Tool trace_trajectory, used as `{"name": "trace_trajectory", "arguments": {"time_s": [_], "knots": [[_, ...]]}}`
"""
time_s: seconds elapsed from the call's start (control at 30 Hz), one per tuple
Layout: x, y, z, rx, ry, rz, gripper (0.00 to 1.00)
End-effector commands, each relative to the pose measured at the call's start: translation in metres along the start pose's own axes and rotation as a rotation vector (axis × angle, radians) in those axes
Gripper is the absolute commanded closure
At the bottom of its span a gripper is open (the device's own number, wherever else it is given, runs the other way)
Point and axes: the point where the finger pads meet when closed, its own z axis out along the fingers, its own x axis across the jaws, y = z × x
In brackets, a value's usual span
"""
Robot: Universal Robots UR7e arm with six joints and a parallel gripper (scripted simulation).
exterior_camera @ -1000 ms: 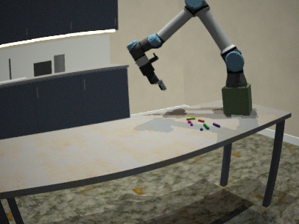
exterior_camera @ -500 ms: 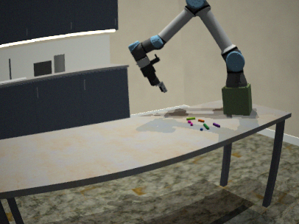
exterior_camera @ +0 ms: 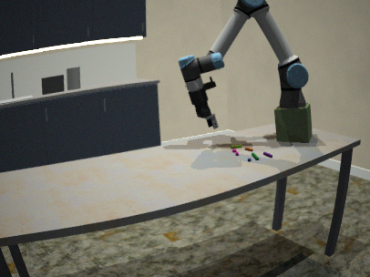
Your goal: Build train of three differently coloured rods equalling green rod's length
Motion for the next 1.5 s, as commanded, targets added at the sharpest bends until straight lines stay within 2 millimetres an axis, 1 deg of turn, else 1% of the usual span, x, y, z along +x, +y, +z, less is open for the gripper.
{"name": "trace_trajectory", "arguments": {"time_s": [0.0,0.1,0.17,0.27,0.33,0.5,0.63,1.47], "knots": [[0.055,-0.011,0.021,-0.099,-0.033,-0.064,0.00],[0.082,-0.022,0.030,-0.151,-0.045,-0.098,0.00],[0.082,-0.022,0.030,-0.151,-0.045,-0.098,0.00],[0.103,-0.032,0.036,-0.194,-0.053,-0.127,0.00],[0.114,-0.039,0.039,-0.217,-0.056,-0.143,0.00],[0.130,-0.049,0.043,-0.250,-0.060,-0.166,0.00],[0.133,-0.051,0.043,-0.257,-0.061,-0.171,0.00],[0.133,-0.051,0.043,-0.257,-0.061,-0.171,0.00]]}}
